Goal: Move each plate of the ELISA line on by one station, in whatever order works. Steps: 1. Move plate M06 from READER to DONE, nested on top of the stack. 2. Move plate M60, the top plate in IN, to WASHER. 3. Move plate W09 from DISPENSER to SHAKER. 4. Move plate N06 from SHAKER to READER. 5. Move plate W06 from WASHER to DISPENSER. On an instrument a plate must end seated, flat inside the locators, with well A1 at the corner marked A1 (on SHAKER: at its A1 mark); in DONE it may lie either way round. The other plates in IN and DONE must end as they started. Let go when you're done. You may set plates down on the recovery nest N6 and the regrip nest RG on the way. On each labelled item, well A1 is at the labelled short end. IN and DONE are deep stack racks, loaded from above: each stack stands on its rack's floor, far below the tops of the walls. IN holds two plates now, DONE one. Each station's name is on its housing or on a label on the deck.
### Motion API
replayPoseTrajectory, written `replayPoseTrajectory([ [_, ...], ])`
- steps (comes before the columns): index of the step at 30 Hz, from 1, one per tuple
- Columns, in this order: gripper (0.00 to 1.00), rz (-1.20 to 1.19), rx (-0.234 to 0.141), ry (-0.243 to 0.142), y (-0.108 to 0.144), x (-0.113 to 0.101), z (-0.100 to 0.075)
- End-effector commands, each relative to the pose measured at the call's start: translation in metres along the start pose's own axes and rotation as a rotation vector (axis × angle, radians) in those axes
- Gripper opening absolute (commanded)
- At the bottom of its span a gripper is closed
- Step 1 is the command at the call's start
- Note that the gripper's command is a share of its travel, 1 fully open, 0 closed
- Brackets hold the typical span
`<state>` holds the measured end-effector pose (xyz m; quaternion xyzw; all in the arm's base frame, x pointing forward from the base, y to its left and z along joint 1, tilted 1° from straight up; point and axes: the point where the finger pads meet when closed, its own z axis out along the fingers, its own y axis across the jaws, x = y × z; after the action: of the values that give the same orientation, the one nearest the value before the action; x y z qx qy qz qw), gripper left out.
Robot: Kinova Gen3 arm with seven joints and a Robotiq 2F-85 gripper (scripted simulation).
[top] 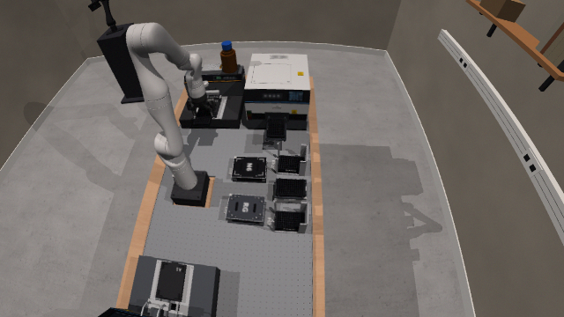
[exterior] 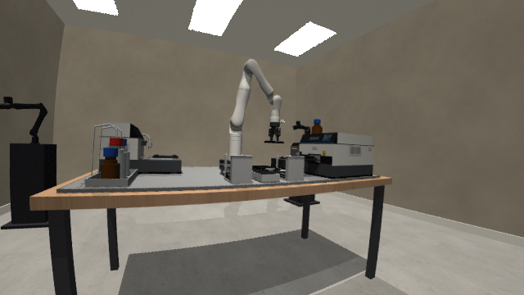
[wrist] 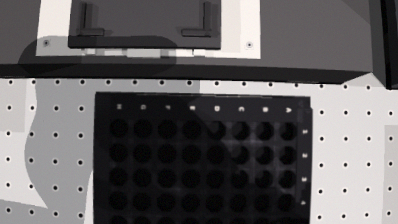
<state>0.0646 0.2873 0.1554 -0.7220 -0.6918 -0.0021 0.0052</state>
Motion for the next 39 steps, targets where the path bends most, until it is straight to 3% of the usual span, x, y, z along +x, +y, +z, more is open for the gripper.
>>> replayPoseTrajectory([
  [1,0.94,0.001,-0.002,0.001,-0.014,0.006,0.0],
  [7,0.94,0.001,-0.002,0.001,-0.025,0.011,0.0],
  [39,0.94,0.001,-0.002,0.001,-0.036,0.101,0.0],
])
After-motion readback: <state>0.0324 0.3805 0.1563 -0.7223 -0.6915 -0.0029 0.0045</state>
